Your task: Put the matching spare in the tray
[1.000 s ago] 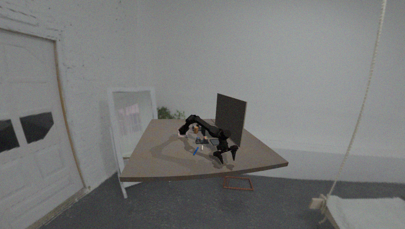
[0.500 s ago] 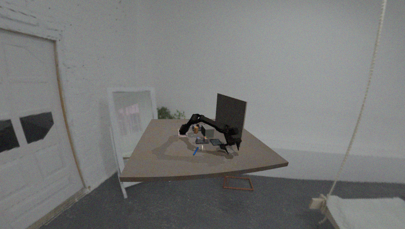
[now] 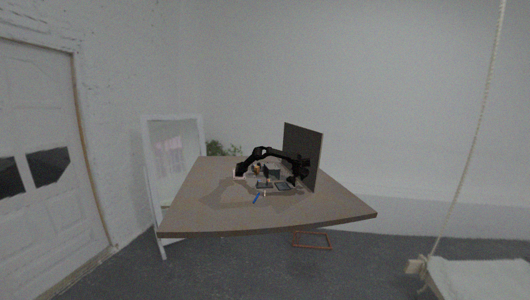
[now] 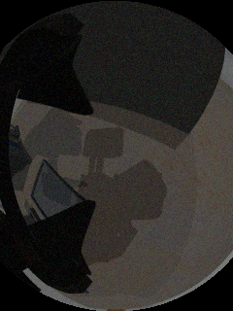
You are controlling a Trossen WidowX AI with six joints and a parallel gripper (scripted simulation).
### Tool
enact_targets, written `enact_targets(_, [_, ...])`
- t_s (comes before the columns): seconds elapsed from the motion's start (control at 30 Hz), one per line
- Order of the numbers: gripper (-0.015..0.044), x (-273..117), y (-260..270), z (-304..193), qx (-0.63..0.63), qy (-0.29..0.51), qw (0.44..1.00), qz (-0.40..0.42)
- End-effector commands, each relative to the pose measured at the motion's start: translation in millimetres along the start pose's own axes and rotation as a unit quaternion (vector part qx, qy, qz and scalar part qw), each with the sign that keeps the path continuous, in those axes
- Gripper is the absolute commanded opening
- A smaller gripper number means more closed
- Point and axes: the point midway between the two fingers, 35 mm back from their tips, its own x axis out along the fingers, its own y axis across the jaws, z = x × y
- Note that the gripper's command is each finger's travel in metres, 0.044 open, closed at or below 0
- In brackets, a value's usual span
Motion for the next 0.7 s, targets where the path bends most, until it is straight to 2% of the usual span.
enact_targets(0.0, [0.0440, -8.0, 30.6, -53.5, -0.104, 0.056, 0.993, 0.000])
enact_targets(0.27, [0.0440, -53.7, 89.5, -156.9, -0.320, 0.103, 0.942, -0.002])
enact_targets(0.5, [0.0440, -69.2, 104.2, -253.3, -0.517, 0.101, 0.843, -0.113])
enact_targets(0.67, [0.0440, -70.8, 104.6, -260.2, -0.531, 0.098, 0.833, -0.122])
